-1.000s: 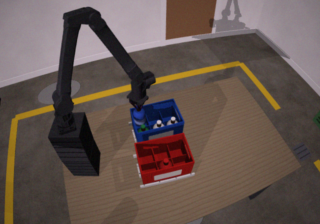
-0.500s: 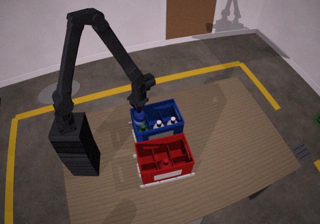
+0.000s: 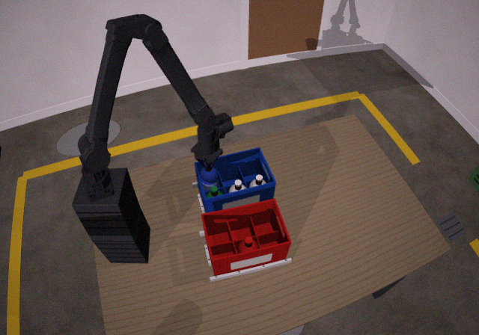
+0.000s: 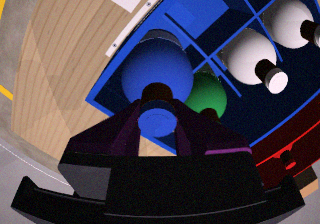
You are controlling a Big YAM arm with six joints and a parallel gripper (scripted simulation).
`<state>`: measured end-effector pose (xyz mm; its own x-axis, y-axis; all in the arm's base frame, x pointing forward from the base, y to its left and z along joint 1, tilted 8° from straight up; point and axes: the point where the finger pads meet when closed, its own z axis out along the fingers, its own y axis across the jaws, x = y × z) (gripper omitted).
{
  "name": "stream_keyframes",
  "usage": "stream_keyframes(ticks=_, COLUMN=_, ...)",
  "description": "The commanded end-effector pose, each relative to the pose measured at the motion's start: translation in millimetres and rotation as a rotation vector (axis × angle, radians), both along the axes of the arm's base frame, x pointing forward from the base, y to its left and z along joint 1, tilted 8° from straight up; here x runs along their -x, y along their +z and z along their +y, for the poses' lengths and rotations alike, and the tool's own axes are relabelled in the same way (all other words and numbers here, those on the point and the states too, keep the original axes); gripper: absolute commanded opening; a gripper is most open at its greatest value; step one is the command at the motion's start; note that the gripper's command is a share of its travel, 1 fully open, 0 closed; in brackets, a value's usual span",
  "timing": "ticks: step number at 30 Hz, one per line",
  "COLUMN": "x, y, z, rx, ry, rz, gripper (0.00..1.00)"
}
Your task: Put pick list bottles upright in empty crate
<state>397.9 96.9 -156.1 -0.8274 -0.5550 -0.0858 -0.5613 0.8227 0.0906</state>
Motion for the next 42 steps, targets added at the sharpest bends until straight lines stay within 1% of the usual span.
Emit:
stream_keyframes(ticks=1, x=-36.0, y=22.2, z=8.7, rx=-0.017, ry=-0.008, rz=-0.092, gripper=0.00)
stream_keyframes(ticks=3, x=-36.1, y=20.2, z=10.3, rx=-0.018, ry=-0.006, rz=-0.092, gripper=0.00)
stream_keyframes(ticks=5, x=-27.4, y=4.8, z=9.0, rx=-0.011, ry=-0.005, rz=-0.060, gripper=0.00)
stream_keyframes(ticks=6, x=-25.7, y=1.2, z=8.3, rx=-0.010, ry=-0.006, rz=-0.054, gripper=0.00)
stream_keyframes(ticks=9, x=-35.5, y=13.9, z=11.9, rx=-0.018, ry=-0.003, rz=-0.091, gripper=0.00)
stream_keyframes(ticks=11, x=-35.1, y=11.3, z=12.5, rx=-0.017, ry=-0.003, rz=-0.089, gripper=0.00)
stream_keyframes(ticks=13, x=-24.9, y=-6.2, z=10.4, rx=-0.010, ry=-0.004, rz=-0.054, gripper=0.00)
stream_keyframes(ticks=14, x=-28.5, y=-1.1, z=10.6, rx=-0.012, ry=-0.006, rz=-0.066, gripper=0.00)
stream_keyframes(ticks=16, x=-28.5, y=-1.1, z=10.6, rx=-0.012, ry=-0.006, rz=-0.066, gripper=0.00)
stream_keyframes(ticks=17, x=-35.6, y=9.0, z=9.6, rx=-0.017, ry=-0.008, rz=-0.091, gripper=0.00)
stream_keyframes(ticks=20, x=-33.5, y=8.2, z=10.8, rx=-0.017, ry=-0.008, rz=-0.088, gripper=0.00)
stream_keyframes(ticks=25, x=-19.4, y=3.4, z=8.6, rx=-0.013, ry=-0.007, rz=-0.067, gripper=0.00)
stream_keyframes(ticks=33, x=-21.7, y=4.1, z=10.6, rx=-0.014, ry=-0.004, rz=-0.074, gripper=0.00)
stream_keyframes(ticks=38, x=-17.3, y=2.4, z=9.2, rx=-0.013, ry=-0.005, rz=-0.067, gripper=0.00)
stream_keyframes(ticks=42, x=-23.1, y=2.3, z=11.4, rx=-0.015, ry=-0.004, rz=-0.077, gripper=0.00)
